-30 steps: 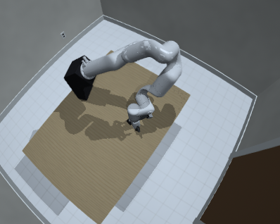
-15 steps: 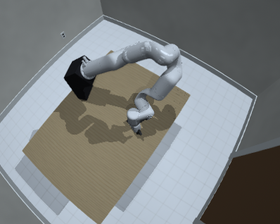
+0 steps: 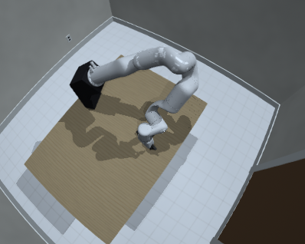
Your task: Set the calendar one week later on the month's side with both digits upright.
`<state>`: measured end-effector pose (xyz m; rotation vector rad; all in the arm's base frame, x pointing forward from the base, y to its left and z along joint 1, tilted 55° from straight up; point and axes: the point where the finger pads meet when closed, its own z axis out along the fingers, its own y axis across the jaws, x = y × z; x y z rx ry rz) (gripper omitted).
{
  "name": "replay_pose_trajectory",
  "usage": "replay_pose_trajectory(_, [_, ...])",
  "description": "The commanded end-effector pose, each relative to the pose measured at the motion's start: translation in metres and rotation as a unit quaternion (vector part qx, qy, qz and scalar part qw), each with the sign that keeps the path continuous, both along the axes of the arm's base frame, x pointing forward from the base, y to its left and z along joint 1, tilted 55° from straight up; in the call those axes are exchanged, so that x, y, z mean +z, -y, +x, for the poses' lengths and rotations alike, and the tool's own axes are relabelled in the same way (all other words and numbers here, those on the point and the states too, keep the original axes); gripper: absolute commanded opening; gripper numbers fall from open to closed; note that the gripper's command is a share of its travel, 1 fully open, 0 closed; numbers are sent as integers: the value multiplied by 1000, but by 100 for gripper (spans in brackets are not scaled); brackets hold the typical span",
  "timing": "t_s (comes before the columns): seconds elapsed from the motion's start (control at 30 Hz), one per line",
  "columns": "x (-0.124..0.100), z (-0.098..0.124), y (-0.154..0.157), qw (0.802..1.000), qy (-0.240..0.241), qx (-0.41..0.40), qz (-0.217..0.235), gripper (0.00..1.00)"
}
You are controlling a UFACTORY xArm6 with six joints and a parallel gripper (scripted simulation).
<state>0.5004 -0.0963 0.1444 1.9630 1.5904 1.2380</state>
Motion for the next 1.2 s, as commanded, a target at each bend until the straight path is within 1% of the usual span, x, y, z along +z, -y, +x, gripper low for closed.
replay_pose_trajectory(0.0, [1,2,4,997,20,41,-58,100])
replay_pose_trajectory(0.07, [4,8,18,997,21,44,-61,100])
replay_pose_trajectory(0.13, [5,11,25,997,21,44,-61,100])
replay_pose_trajectory(0.43, [2,15,24,997,21,44,-61,100])
replay_pose_trajectory(0.87, [-15,39,16,997,21,44,-61,100])
replay_pose_trajectory(1.17, [-16,40,16,997,21,44,-61,100])
